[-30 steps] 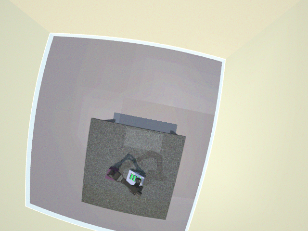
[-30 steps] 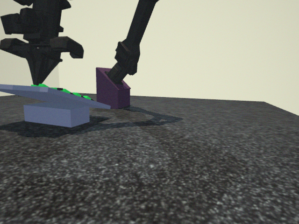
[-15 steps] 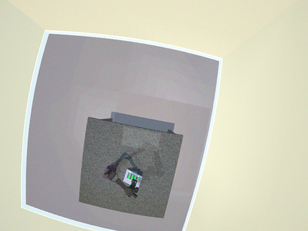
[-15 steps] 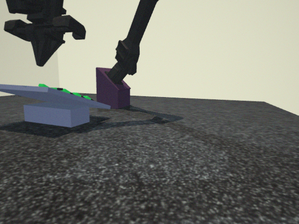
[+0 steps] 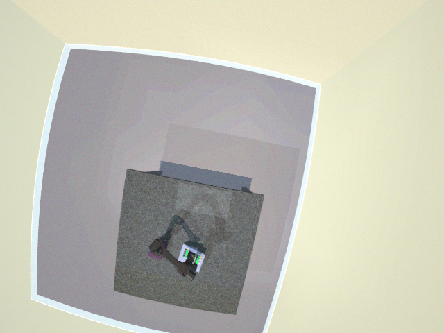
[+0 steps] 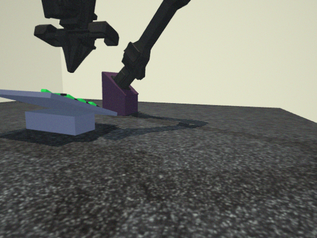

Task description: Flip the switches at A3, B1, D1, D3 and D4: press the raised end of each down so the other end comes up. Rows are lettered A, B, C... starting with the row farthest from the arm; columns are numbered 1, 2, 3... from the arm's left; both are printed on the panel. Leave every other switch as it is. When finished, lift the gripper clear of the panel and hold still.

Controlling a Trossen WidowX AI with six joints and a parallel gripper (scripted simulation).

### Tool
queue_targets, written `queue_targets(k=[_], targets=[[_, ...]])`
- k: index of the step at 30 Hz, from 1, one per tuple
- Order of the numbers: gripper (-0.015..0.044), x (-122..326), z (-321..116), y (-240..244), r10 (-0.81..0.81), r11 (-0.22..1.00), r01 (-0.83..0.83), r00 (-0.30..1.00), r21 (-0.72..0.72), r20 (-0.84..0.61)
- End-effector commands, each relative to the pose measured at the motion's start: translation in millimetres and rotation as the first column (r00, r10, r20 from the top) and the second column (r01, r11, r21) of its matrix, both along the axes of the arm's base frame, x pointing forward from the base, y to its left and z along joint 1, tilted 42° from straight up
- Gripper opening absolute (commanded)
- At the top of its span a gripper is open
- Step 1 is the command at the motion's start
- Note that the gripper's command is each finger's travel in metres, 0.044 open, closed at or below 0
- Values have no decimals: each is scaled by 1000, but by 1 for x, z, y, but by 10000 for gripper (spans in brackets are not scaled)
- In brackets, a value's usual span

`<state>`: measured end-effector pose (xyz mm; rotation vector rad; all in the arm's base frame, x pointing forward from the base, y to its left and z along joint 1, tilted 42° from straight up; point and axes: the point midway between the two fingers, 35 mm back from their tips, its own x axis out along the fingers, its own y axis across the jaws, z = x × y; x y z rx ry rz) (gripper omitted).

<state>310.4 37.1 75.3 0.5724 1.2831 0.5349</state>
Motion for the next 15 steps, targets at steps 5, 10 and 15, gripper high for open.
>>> queue_targets(k=[5,10,15], targets=[[0,-1,-18,16,13,1000,-13,999,4,-35],[0,0,-25,23,13,1000,-13,999,5,-34],[0,2,-29,26,13,1000,-13,999,5,-34]])
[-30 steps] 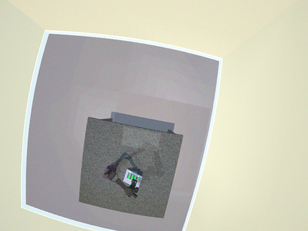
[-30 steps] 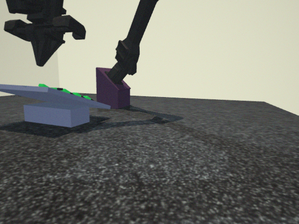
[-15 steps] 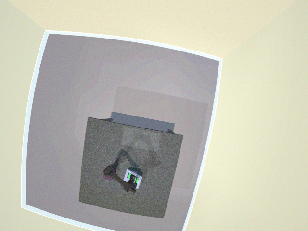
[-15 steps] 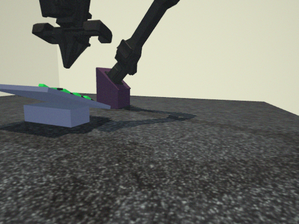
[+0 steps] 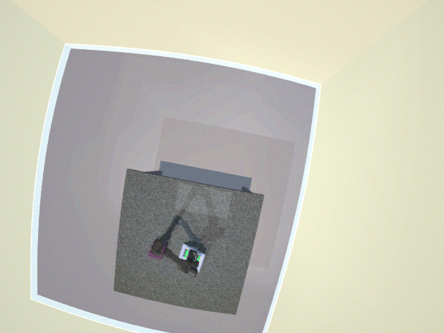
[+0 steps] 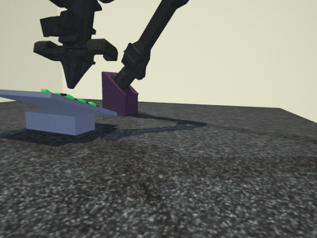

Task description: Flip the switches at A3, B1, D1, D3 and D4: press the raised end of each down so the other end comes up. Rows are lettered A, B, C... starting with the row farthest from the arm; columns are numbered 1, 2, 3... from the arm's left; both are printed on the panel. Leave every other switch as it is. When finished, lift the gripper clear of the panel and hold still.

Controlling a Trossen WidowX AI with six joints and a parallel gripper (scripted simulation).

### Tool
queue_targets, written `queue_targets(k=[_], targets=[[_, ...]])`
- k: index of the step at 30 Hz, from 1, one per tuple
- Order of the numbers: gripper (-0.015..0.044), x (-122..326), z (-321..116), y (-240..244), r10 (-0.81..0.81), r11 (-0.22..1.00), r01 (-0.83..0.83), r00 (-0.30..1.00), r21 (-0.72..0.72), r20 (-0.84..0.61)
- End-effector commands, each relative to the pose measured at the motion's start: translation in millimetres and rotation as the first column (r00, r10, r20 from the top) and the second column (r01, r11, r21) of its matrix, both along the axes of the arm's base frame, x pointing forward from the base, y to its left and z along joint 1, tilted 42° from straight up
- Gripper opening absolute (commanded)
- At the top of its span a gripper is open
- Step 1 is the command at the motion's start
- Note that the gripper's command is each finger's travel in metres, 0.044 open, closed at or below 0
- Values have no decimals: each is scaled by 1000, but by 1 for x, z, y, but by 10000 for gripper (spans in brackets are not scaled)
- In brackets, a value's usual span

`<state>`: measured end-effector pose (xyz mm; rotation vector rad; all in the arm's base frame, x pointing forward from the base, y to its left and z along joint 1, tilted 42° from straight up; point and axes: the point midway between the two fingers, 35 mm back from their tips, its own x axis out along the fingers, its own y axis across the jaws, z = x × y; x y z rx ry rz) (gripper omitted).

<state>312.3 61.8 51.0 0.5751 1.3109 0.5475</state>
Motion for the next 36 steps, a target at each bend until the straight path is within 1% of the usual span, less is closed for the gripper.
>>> queue_targets(k=[1,36], targets=[[0,0,-6,3,-4,1000,4,1000,-2,-10],[0,2,-12,9,-4,1000,4,1000,-1,-10]])
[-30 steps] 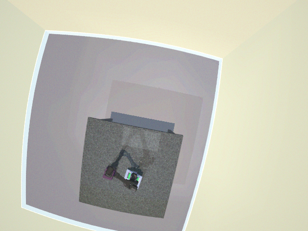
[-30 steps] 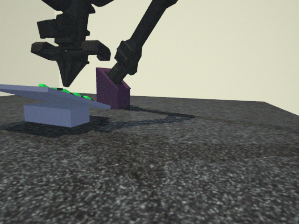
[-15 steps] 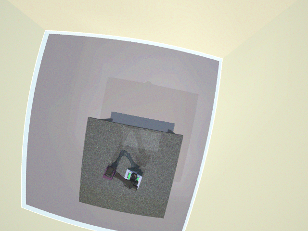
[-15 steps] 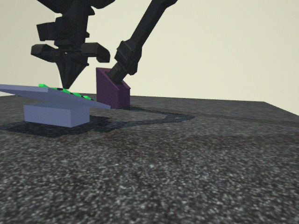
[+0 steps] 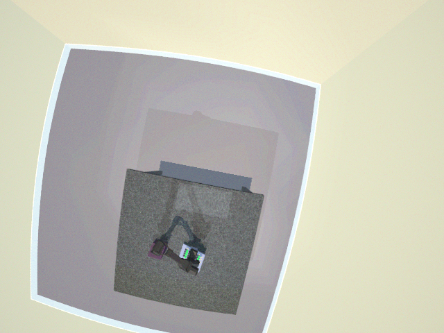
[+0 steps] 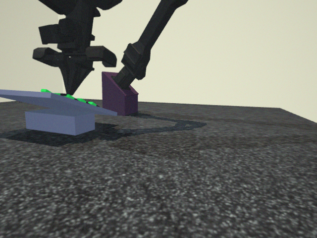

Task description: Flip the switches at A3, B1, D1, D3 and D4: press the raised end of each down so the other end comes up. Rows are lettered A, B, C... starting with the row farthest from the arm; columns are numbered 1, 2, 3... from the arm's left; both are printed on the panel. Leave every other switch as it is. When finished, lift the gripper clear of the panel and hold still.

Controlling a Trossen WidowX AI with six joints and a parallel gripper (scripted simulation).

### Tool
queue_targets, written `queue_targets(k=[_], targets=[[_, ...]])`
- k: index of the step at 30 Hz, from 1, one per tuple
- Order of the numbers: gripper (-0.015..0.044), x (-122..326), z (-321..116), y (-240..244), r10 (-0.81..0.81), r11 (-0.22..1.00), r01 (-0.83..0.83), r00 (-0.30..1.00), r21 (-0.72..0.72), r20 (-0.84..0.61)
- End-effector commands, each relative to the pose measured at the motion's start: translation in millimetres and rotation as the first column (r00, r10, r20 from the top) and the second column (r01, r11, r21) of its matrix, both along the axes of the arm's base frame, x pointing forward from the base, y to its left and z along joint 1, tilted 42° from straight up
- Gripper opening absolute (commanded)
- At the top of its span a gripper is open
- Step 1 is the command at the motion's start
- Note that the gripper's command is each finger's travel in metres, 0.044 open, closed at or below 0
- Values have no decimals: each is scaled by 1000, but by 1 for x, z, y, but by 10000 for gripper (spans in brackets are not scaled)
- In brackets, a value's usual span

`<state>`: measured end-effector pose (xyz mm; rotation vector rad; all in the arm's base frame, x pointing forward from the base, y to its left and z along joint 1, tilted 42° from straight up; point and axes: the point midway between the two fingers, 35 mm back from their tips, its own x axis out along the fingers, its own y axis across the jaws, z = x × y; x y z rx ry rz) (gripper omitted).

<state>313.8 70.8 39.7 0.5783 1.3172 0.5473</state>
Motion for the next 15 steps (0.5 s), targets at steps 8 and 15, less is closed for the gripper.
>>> queue_targets(k=[8,15], targets=[[0,0,-2,1,-4,1000,4,1000,-3,-3],[0,1,-3,1,-4,1000,4,1000,-3,-3]])
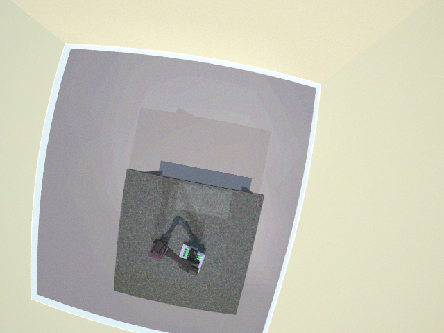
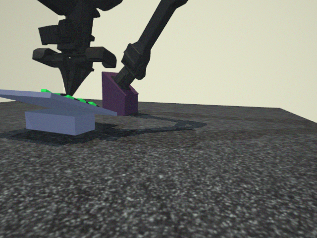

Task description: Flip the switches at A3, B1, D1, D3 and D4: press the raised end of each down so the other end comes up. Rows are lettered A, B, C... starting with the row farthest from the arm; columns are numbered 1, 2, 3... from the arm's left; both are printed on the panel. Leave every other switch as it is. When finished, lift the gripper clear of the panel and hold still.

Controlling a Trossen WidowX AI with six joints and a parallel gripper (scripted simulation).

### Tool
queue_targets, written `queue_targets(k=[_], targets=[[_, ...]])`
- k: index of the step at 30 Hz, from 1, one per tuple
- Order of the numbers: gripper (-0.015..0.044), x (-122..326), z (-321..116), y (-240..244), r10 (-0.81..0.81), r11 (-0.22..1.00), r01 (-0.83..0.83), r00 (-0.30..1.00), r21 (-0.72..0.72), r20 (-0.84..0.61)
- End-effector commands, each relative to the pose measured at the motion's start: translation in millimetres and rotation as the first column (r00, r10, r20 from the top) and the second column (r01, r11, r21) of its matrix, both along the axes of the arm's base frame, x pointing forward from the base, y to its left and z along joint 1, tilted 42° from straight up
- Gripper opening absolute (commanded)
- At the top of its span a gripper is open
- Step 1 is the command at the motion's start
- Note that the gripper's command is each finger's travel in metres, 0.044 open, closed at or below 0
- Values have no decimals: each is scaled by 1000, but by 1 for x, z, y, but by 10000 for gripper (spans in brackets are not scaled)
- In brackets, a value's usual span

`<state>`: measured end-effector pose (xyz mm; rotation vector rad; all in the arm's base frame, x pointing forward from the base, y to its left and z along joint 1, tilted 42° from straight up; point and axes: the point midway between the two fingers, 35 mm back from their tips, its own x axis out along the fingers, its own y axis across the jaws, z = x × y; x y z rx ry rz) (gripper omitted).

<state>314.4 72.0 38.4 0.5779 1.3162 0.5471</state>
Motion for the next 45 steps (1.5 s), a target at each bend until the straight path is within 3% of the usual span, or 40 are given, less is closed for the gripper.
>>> queue_targets(k=[1,17,24,28,35,45], targets=[[0,0,-1,0,-4,1000,4,1000,-2,-4],[0,0,-3,1,-4,1000,4,1000,-2,-4],[0,-13,44,-42,-21,1000,21,1000,-3,14],[0,-20,43,-41,-21,1000,21,1000,-4,14],[0,-90,30,-34,-21,1000,21,1000,-3,10],[0,-84,5,-10,-4,1000,4,1000,-3,-8]])
